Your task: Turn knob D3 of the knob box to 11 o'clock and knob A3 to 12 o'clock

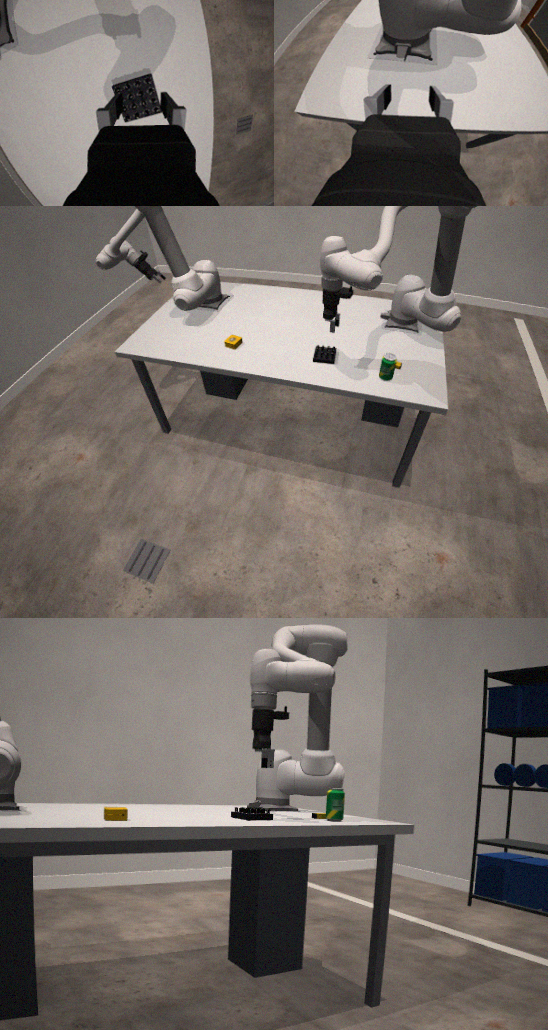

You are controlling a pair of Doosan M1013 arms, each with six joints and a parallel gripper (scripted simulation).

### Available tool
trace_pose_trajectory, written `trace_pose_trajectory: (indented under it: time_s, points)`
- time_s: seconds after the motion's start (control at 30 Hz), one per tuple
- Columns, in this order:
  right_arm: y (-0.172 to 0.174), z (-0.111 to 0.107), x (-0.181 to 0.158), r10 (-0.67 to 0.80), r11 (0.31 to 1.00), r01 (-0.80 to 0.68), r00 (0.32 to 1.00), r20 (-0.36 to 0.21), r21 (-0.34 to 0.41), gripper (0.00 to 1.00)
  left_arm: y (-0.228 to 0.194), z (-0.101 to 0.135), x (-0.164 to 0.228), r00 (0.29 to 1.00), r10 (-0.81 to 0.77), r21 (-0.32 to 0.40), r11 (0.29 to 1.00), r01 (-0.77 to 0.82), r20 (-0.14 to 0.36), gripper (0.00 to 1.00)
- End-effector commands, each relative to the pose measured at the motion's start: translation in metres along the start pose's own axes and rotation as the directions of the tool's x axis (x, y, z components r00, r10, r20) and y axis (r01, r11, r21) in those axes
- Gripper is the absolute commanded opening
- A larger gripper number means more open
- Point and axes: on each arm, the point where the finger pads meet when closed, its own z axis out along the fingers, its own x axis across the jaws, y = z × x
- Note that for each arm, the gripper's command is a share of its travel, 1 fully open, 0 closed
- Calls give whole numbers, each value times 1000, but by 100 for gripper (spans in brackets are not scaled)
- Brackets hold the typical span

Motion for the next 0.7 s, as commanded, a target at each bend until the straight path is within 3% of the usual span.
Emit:
trace_pose_trajectory:
  time_s: [0.0, 0.37, 0.67]
  points:
    - [0, 0, 0, 0, 1000, 0, 1000, 0, -1, 100, 0, 0, -2, 1000, 0, 0, 1000, 0, -1, 100]
    - [0, 0, 0, 0, 1000, 0, 1000, 0, -1, 100, -11, 0, -55, 1000, 0, 0, 1000, 0, -1, 100]
    - [0, 0, 0, 0, 1000, 0, 1000, 0, -1, 100, -26, 0, -127, 1000, 0, 0, 1000, 0, -1, 100]
